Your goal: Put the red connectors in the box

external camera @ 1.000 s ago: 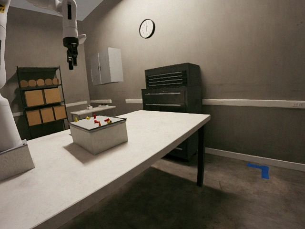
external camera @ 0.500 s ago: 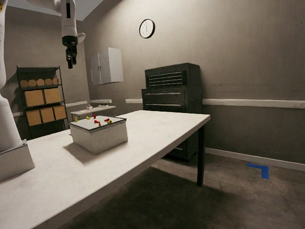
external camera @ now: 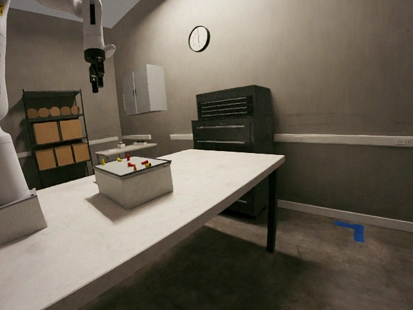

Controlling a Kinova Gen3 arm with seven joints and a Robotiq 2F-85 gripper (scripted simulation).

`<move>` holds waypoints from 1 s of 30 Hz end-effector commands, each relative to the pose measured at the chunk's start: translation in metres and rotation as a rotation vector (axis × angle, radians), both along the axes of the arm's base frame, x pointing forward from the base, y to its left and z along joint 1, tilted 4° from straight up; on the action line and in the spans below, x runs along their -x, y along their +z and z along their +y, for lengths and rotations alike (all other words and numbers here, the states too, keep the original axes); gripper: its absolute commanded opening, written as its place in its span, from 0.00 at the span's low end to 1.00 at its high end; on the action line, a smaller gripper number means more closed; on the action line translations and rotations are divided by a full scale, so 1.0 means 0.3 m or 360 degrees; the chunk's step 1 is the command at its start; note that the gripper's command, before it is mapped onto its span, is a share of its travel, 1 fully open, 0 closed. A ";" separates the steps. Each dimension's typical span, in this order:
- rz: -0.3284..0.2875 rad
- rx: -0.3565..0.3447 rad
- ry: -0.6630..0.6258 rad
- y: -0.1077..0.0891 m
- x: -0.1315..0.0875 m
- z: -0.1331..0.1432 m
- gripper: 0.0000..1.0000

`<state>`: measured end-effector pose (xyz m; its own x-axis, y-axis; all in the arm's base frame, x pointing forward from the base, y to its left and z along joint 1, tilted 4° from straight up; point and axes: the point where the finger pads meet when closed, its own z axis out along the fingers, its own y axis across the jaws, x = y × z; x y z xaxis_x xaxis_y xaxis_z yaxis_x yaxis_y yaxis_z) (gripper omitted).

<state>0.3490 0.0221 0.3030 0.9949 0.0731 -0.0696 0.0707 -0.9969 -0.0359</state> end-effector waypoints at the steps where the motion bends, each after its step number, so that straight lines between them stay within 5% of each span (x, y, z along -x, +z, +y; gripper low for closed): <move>1: -0.0002 -0.0001 0.0000 0.001 -0.001 0.000 1.00; 30: 0.0000 0.0000 -0.0025 -0.003 -0.003 0.002 1.00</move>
